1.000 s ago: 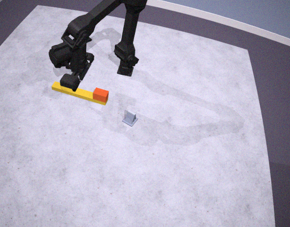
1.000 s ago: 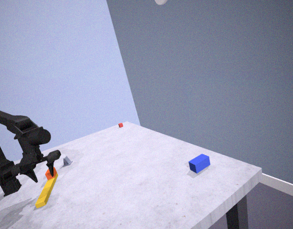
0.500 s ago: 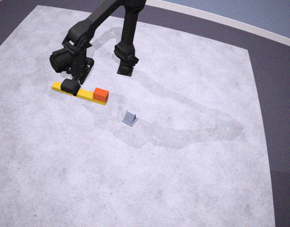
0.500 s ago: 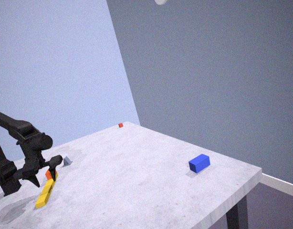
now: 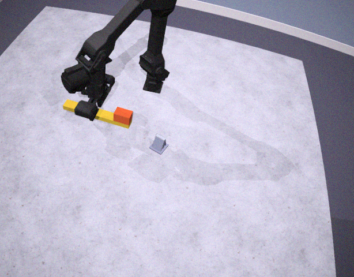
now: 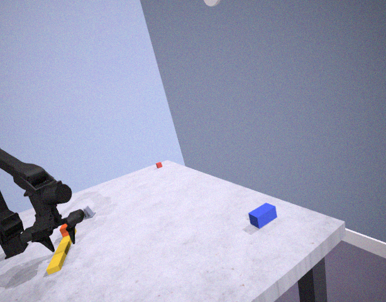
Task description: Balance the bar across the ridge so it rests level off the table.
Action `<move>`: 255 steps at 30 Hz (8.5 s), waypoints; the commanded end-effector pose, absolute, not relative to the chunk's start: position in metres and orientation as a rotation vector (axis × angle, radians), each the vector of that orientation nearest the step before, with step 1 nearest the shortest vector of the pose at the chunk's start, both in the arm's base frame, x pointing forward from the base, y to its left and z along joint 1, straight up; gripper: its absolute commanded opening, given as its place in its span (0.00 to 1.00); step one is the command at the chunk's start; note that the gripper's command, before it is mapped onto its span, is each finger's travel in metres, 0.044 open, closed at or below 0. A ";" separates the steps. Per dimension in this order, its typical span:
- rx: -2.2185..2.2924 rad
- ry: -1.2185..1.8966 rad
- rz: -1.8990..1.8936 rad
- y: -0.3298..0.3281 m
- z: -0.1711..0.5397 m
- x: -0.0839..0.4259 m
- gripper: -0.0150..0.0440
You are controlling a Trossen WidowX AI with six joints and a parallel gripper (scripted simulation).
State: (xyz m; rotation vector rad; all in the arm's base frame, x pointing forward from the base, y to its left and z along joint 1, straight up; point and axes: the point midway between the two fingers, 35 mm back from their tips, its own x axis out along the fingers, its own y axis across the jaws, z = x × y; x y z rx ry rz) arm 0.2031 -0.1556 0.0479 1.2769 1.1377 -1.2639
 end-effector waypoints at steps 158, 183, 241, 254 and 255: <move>0.299 1.528 -0.284 0.063 0.107 0.301 0.25; 0.299 1.528 -0.284 0.063 0.104 0.300 0.25; 0.299 1.528 -0.284 0.063 0.099 0.300 0.25; 0.299 1.528 -0.284 0.063 0.098 0.300 0.25; 0.299 1.528 -0.284 0.063 0.098 0.300 0.25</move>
